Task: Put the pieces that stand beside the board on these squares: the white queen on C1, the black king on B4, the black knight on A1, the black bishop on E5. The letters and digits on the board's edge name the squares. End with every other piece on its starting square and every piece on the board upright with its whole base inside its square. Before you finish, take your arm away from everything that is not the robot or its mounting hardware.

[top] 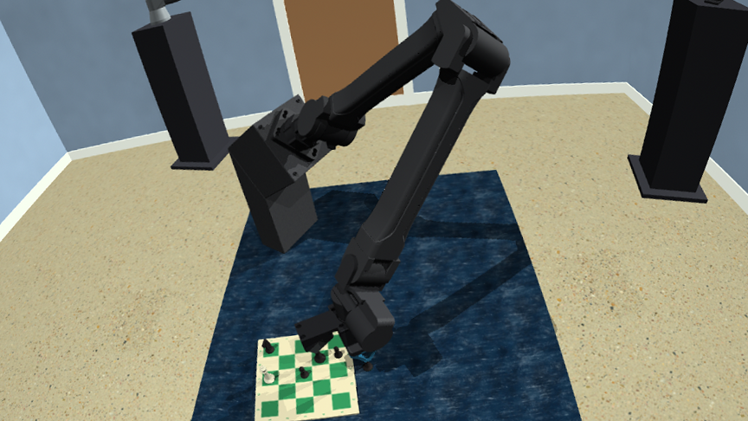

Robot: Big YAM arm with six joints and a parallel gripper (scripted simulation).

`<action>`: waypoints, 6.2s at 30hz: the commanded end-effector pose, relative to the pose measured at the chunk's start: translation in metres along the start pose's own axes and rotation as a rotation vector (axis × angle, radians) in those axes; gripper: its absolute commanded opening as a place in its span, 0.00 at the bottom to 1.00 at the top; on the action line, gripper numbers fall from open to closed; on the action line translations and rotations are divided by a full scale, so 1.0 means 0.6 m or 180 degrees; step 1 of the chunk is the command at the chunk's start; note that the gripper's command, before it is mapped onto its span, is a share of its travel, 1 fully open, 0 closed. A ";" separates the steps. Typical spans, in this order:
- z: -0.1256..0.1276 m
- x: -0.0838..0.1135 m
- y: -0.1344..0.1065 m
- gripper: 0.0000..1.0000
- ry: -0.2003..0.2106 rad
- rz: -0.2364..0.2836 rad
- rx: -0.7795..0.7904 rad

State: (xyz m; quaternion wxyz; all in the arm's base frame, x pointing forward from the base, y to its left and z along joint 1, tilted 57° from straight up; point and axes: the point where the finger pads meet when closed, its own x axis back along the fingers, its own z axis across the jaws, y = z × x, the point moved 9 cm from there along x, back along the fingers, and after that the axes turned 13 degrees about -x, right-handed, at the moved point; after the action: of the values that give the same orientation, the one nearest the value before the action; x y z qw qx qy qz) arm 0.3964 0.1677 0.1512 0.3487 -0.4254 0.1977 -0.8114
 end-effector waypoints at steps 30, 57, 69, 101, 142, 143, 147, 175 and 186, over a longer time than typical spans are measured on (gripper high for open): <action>0.015 0.009 -0.019 0.35 0.0069 0.0010 -0.0007; 0.015 0.008 -0.019 0.35 0.0064 0.0010 -0.0008; 0.017 0.009 -0.021 0.35 0.0061 0.0006 -0.0016; 0.016 0.009 -0.021 0.35 0.0062 0.0007 -0.0014; 0.011 0.009 -0.019 0.35 0.0076 0.0012 -0.0002; 0.011 0.009 -0.019 0.35 0.0076 0.0012 -0.0002; 0.011 0.009 -0.019 0.35 0.0076 0.0012 -0.0002; 0.005 -0.048 -0.013 0.35 0.0015 0.0009 -0.0020; 0.008 -0.066 -0.014 0.35 0.0036 0.0013 -0.0018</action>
State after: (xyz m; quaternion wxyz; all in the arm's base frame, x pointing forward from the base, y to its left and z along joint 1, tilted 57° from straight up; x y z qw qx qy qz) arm 0.4092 0.1981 0.1344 0.3488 -0.4256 0.1961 -0.8116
